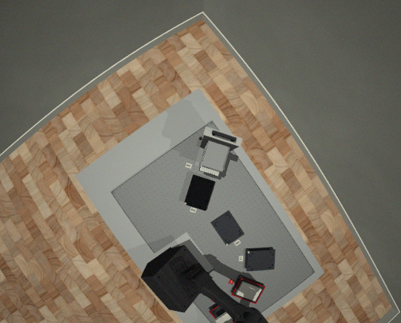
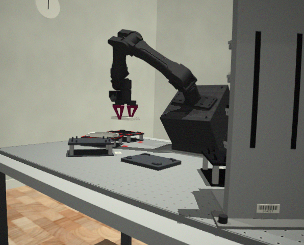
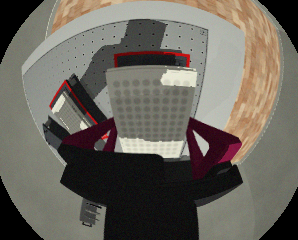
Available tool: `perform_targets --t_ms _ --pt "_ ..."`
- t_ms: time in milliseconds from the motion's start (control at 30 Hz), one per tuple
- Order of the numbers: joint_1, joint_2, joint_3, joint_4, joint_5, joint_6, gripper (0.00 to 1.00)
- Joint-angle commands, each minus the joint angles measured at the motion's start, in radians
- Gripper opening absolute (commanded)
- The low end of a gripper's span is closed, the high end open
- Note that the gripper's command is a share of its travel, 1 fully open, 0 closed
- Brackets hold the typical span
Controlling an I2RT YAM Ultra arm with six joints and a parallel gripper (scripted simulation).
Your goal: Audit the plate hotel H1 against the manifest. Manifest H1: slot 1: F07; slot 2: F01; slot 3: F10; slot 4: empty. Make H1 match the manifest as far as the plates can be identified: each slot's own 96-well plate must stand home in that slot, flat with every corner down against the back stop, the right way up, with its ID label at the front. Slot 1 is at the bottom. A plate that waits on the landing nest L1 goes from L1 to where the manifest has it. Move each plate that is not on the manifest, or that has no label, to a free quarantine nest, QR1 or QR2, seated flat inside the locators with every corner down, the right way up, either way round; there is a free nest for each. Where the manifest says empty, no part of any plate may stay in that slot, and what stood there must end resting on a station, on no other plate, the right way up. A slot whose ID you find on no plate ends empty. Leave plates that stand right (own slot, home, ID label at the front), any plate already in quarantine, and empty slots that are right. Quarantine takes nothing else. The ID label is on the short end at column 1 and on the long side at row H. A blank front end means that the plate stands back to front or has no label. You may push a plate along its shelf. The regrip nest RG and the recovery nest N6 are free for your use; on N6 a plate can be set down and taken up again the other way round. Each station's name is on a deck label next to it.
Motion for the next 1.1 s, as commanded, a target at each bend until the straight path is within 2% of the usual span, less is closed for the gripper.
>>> perform_targets --t_ms 0,1067 --pt "-0.013 -0.009 0.002 0.001 0.0 0.0 0.86" --pt "0.012 0.005 -0.026 0.064 -0.004 0.033 0.86"
